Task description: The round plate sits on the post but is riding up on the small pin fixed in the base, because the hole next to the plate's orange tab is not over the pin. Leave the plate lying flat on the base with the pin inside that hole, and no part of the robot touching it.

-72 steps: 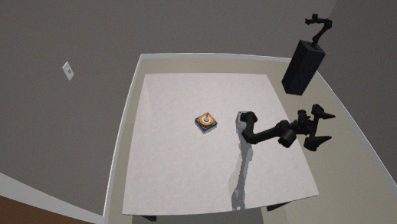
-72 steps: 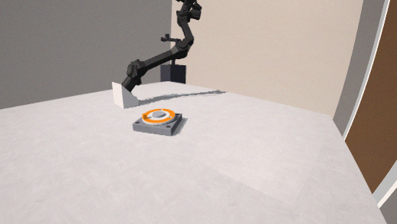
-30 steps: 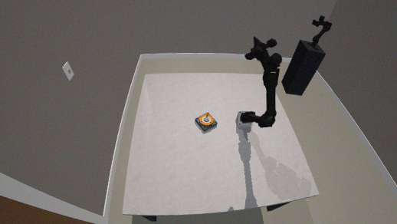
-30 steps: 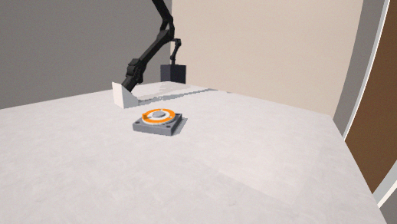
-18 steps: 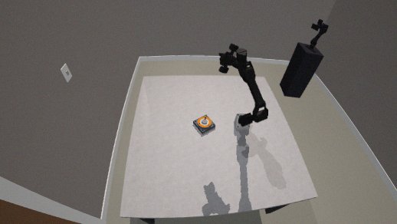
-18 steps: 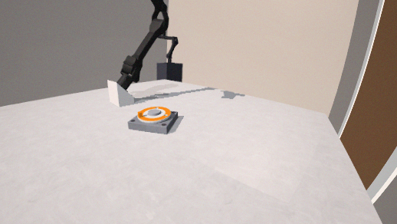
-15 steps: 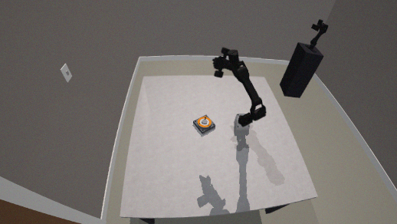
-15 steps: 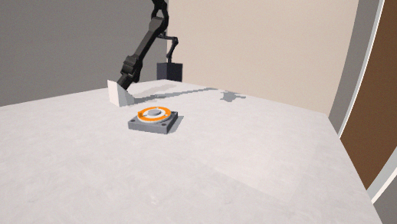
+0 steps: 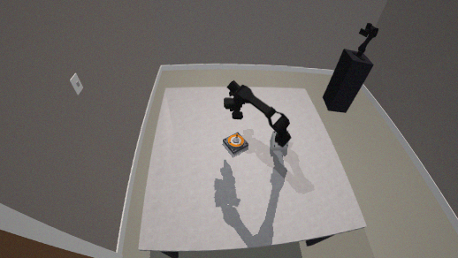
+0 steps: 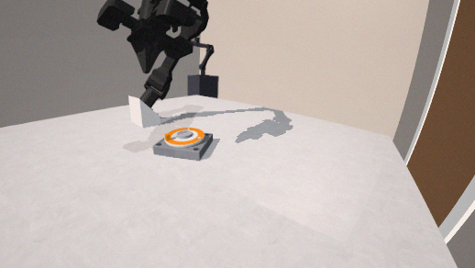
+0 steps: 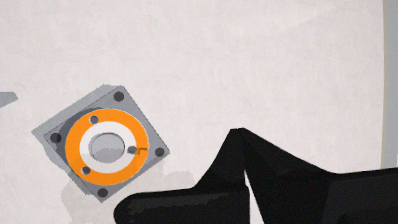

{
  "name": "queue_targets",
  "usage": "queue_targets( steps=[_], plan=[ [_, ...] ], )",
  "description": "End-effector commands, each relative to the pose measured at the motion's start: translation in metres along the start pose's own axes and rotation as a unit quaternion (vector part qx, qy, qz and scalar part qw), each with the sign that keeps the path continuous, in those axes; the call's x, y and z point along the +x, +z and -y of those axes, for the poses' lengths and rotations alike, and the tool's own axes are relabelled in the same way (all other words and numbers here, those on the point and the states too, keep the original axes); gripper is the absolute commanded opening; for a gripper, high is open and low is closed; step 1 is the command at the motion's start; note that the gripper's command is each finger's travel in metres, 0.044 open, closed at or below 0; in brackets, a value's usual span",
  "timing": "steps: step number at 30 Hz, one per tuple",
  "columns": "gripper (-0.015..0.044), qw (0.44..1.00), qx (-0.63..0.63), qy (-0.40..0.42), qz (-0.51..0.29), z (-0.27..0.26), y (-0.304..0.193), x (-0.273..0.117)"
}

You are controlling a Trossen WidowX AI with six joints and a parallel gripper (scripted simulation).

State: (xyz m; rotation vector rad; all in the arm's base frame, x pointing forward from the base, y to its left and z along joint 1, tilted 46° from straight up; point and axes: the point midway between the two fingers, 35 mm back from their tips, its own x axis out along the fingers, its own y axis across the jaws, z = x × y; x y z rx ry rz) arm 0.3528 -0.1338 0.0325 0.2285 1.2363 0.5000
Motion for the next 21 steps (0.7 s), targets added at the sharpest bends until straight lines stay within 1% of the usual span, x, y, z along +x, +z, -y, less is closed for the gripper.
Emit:
queue_targets(
  steps=[1,4,6,13,21],
  plan=[
    [0.0,0.994,0.025,0.082,-0.066,-0.039,-0.017,0.041],
    [0.0,0.98,0.046,0.143,-0.128,-0.073,-0.034,0.069],
    [0.0,0.975,0.053,0.16,-0.148,-0.083,-0.039,0.076],
    [0.0,0.975,0.053,0.16,-0.148,-0.084,-0.04,0.077],
    [0.0,0.974,0.053,0.161,-0.147,-0.097,-0.051,0.113]
  ],
)
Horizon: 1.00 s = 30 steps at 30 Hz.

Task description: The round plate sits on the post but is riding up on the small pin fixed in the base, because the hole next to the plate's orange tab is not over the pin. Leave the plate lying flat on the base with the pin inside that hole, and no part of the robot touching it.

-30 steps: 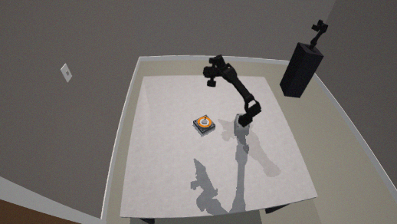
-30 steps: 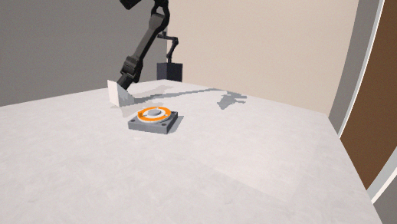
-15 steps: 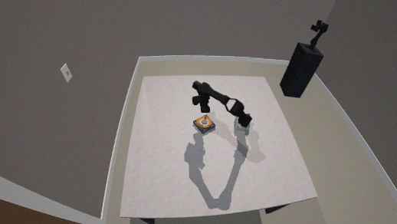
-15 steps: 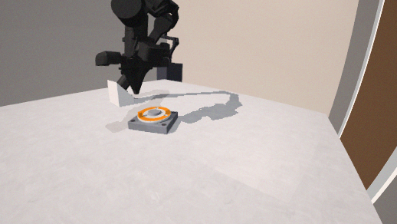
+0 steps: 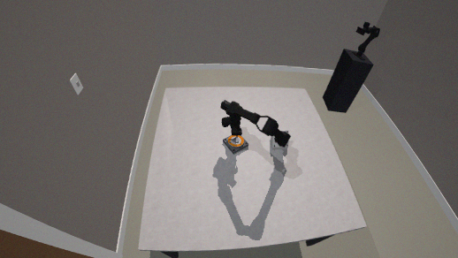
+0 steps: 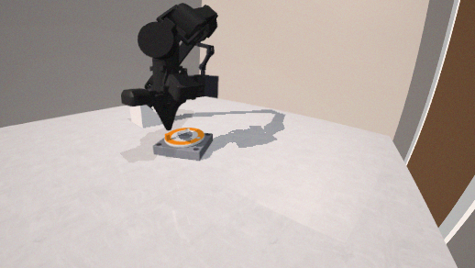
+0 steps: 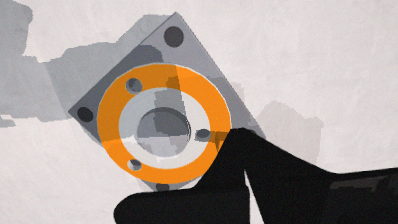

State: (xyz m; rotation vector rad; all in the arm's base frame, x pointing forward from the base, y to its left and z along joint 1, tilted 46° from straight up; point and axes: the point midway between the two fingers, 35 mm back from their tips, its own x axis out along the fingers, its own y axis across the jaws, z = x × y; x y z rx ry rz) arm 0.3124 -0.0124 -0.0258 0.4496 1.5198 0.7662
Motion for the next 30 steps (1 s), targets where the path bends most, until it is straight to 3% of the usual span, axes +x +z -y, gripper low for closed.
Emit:
queue_targets(
  steps=[1,30],
  plan=[
    [0.0,1.0,0.004,0.005,-0.002,-0.001,-0.002,0.021],
    [0.0,1.0,0.005,0.006,-0.003,-0.004,-0.029,0.025]
  ],
)
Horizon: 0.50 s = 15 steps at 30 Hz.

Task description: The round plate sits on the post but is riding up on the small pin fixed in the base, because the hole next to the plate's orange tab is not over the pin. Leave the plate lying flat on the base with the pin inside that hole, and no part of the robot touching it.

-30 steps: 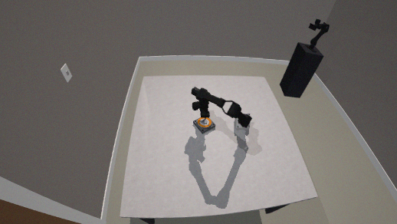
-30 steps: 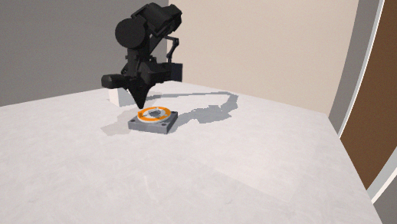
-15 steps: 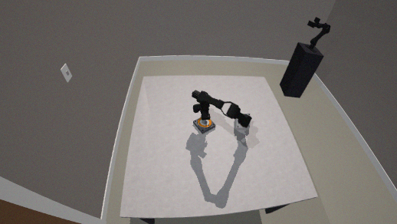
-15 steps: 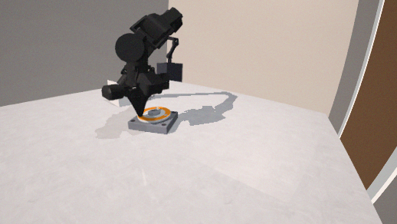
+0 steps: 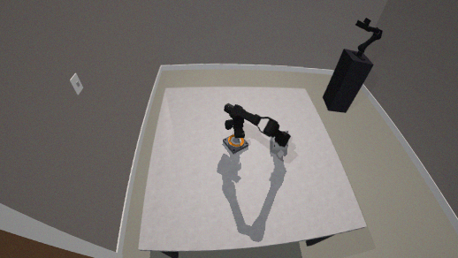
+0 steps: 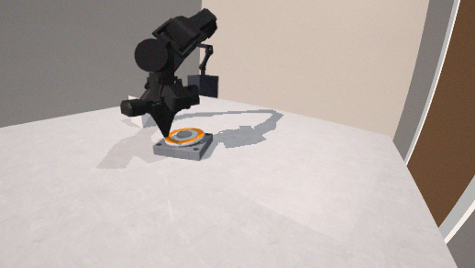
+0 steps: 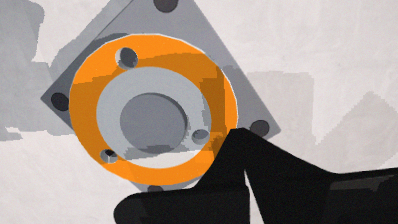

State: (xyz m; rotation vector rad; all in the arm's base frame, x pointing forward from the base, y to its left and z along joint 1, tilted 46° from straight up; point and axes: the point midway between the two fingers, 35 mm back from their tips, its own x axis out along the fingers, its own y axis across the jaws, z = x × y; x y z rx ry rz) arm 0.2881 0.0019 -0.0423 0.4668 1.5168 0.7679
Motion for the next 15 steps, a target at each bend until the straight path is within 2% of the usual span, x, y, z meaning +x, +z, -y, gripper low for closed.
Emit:
queue_targets(
  steps=[1,15],
  plan=[
    [0.0,1.0,0.001,0.0,-0.006,-0.002,-0.008,0.001],
    [0.0,1.0,0.001,0.0,-0.006,-0.008,-0.019,0.001]
  ],
)
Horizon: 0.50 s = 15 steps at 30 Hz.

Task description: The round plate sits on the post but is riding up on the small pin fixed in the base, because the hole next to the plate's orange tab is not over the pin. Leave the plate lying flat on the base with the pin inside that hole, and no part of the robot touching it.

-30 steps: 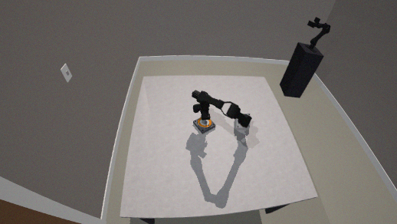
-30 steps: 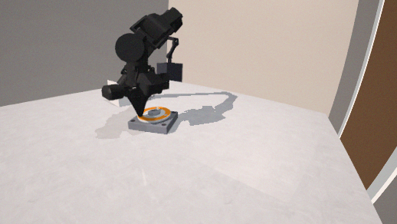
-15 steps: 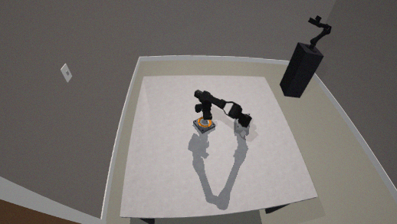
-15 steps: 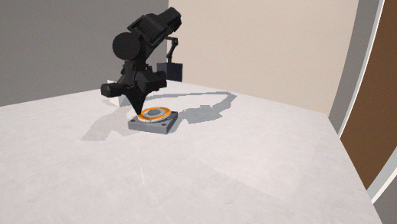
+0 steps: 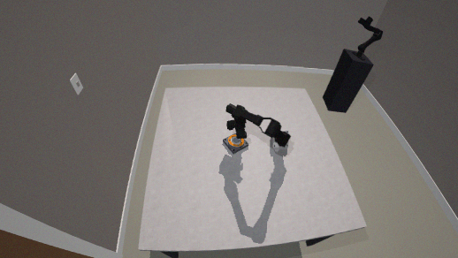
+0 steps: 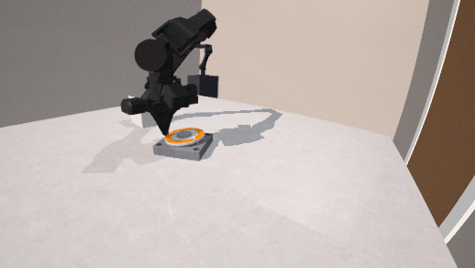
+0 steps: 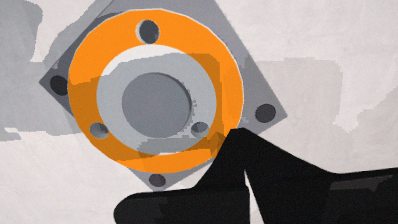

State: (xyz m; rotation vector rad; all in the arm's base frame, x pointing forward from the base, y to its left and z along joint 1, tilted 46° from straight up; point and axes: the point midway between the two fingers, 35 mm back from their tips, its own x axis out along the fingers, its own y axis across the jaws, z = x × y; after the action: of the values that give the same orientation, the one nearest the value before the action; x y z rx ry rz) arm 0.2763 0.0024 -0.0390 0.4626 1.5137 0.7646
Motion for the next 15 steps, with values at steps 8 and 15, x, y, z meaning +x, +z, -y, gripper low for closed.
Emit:
queue_targets(
  steps=[8,15],
  plan=[
    [0.0,1.0,0.002,0.002,-0.008,-0.0074,-0.0125,0.0015],
    [0.0,1.0,0.002,0.002,-0.008,-0.0126,-0.0167,0.0014]
  ],
)
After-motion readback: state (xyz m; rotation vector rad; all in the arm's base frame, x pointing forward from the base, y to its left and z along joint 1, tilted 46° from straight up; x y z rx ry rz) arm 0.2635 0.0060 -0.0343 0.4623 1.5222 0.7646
